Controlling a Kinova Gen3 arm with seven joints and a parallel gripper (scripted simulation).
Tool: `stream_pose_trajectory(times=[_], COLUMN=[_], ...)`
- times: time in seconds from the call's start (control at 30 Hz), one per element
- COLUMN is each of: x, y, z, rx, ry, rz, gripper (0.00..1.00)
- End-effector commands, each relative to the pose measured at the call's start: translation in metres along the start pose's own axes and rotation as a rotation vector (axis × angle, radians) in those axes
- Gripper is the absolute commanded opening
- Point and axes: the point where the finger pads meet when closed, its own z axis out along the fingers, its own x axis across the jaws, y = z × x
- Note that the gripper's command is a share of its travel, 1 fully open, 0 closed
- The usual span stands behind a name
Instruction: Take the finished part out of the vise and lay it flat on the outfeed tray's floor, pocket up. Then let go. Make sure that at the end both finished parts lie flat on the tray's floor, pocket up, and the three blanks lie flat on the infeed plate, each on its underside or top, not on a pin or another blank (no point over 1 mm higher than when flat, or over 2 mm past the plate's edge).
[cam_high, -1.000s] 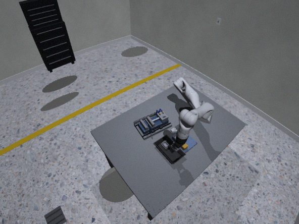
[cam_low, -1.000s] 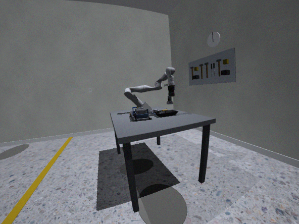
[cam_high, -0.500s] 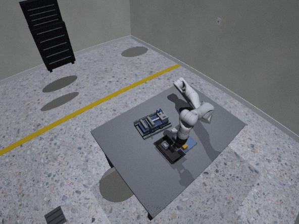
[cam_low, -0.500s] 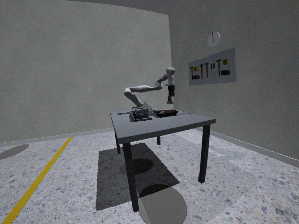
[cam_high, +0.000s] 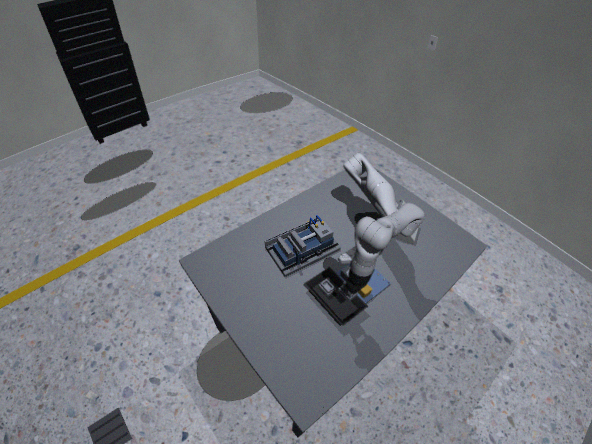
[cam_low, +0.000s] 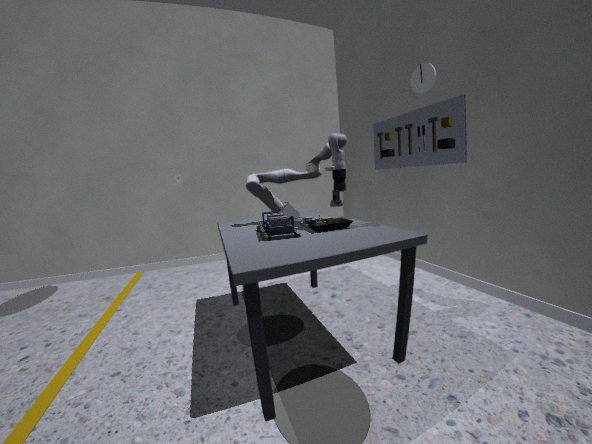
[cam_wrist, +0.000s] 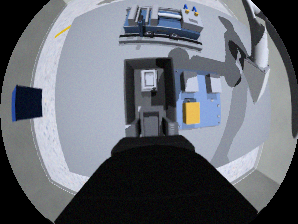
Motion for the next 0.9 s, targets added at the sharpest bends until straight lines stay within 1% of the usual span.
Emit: stream_pose_trajectory(times=[0.0, 0.57, 0.87], x=[-0.0002, -0.0003, -0.0003], y=[0.0001, 0.0001, 0.0002], z=[-0.0014, -0.0011, 0.0019], rx=[-0.002, -0.002, -0.001], ry=[-0.002, -0.002, -0.002], rz=[0.000, 0.000, 0.000], gripper=[0.00, 0.00, 0.00])
